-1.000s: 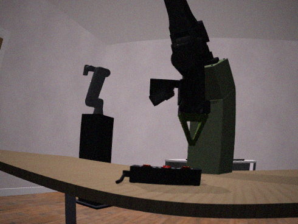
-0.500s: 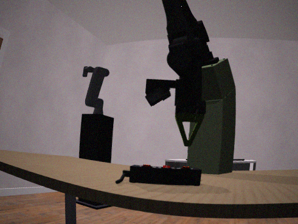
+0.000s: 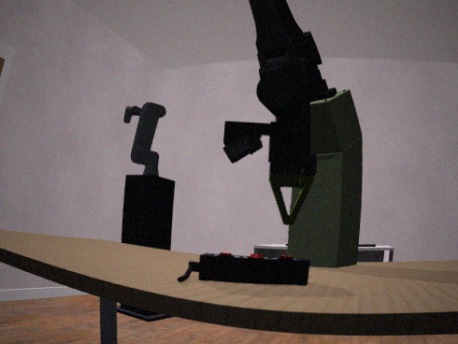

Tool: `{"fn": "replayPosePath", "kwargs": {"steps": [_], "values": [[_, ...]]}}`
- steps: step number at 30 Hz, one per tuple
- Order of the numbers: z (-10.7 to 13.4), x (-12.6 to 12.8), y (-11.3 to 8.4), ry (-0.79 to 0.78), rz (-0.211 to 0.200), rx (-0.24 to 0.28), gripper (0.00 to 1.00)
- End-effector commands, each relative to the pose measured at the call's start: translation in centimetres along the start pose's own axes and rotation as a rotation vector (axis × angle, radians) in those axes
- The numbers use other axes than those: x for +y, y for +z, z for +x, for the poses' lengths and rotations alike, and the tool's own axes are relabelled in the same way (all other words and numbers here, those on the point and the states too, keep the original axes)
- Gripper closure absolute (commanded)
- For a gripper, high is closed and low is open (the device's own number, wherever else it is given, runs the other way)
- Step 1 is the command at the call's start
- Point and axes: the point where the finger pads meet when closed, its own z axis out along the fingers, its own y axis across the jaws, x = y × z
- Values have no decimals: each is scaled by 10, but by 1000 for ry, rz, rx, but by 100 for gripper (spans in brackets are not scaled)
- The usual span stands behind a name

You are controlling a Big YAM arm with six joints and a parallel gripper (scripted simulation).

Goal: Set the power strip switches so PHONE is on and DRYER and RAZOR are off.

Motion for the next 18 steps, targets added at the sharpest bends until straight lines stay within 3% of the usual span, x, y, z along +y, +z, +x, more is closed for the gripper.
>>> {"fn": "replayPosePath", "kwargs": {"steps": [1, 18], "values": [[1, 11, -8, 10, -29, -5, 100], [-2, 9, 1, 15, -25, -7, 100]]}}
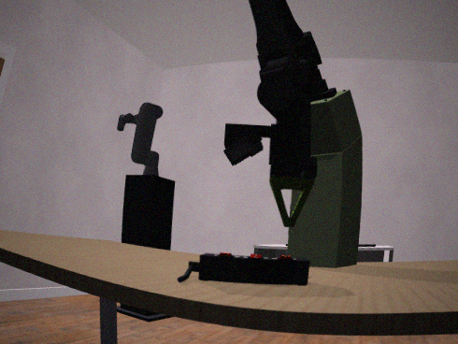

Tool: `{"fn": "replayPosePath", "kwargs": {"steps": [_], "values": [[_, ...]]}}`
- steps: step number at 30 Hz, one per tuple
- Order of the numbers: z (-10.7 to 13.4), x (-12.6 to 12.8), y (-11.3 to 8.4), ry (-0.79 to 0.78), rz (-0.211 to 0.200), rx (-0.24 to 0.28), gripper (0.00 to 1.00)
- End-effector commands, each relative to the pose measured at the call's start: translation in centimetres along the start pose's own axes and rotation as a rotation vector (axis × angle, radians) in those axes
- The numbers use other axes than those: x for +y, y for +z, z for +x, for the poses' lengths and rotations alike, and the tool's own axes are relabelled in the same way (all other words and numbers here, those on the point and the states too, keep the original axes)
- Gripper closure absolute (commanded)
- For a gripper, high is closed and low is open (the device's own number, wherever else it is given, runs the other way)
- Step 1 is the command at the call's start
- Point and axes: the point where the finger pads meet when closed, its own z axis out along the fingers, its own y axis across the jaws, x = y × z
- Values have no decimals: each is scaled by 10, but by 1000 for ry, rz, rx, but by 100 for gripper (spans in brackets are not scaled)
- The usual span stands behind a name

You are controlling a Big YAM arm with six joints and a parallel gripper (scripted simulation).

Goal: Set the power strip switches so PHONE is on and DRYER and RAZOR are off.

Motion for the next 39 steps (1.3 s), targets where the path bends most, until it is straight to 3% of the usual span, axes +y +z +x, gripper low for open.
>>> {"fn": "replayPosePath", "kwargs": {"steps": [1, 11, 12, 14, 21, 23, 28, 29, 31, 35, 39], "values": [[-3, 9, 0, 15, -25, -8, 100], [-7, 4, 12, 11, -14, -10, 100], [-11, 17, 2, 11, -44, -18, 100], [-5, 4, 16, 2, -13, -8, 100], [-6, 3, 26, 3, -11, -9, 100], [-8, 10, 23, 5, -27, -13, 100], [-6, 3, 32, 4, -11, -9, 100], [-11, 15, 22, 8, -39, -18, 100], [-5, 3, 35, 2, -12, -8, 100], [-5, 0, 39, 3, -7, -7, 100], [-9, 11, 36, 5, -29, -14, 100]]}}
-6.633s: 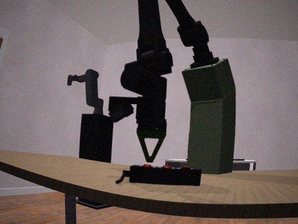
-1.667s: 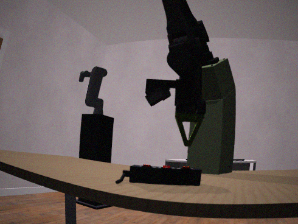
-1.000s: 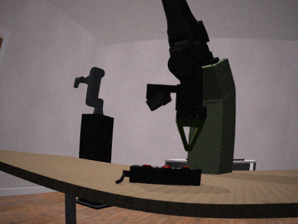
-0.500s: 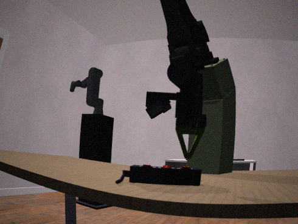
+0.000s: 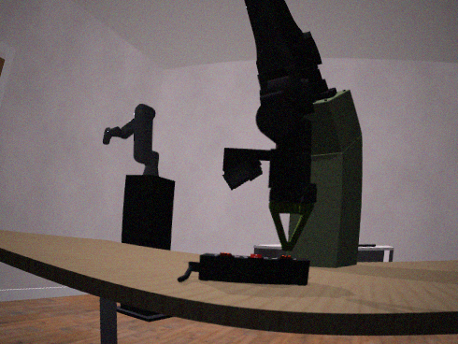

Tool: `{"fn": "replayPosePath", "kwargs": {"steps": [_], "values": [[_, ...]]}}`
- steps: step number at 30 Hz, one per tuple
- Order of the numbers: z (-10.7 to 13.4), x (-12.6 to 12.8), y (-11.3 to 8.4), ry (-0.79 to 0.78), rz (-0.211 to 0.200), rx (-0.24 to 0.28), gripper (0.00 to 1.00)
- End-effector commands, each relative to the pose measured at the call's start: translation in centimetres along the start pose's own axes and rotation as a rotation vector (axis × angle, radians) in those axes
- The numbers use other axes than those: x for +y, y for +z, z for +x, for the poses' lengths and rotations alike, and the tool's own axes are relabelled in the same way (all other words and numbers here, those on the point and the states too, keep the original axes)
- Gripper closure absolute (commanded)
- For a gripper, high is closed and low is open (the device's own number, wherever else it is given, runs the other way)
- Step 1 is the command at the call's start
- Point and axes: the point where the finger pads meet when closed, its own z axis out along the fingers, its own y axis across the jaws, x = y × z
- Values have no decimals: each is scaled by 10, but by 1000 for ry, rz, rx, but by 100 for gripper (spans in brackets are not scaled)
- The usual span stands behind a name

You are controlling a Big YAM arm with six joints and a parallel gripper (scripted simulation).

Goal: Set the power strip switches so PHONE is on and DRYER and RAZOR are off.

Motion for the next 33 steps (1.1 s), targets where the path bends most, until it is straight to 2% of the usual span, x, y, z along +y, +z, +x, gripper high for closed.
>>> {"fn": "replayPosePath", "kwargs": {"steps": [1, 3, 6, 7, 33], "values": [[-8, 8, 1, -2, -22, -12, 100], [-7, 2, 4, -3, -12, -9, 100], [-7, 2, 3, -3, -13, -10, 100], [-10, 9, -4, -2, -24, -13, 100], [-10, 8, -2, -2, -23, -12, 100]]}}
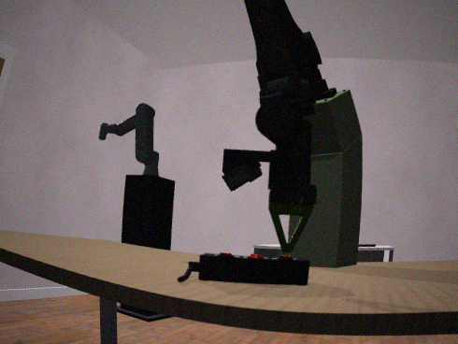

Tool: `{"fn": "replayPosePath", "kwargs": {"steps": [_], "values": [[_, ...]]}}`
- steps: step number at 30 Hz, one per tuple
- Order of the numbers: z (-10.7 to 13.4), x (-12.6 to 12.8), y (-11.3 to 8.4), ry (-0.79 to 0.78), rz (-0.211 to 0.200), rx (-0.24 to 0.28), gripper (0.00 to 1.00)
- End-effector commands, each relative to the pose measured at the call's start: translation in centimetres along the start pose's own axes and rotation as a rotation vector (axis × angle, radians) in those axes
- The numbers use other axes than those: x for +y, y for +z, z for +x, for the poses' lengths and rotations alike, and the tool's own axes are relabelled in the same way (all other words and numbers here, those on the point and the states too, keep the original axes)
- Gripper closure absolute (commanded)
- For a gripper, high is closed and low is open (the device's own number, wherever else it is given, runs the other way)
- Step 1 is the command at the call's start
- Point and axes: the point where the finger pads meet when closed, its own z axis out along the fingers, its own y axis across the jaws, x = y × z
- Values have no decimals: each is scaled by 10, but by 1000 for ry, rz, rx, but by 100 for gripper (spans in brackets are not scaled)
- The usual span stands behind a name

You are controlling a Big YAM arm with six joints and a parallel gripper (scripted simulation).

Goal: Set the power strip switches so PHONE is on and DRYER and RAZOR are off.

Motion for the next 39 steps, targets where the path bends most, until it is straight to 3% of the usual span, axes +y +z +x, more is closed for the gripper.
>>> {"fn": "replayPosePath", "kwargs": {"steps": [1, 39], "values": [[-9, 6, -4, -1, -18, -11, 100], [8, 7, -3, -6, -18, -1, 100]]}}
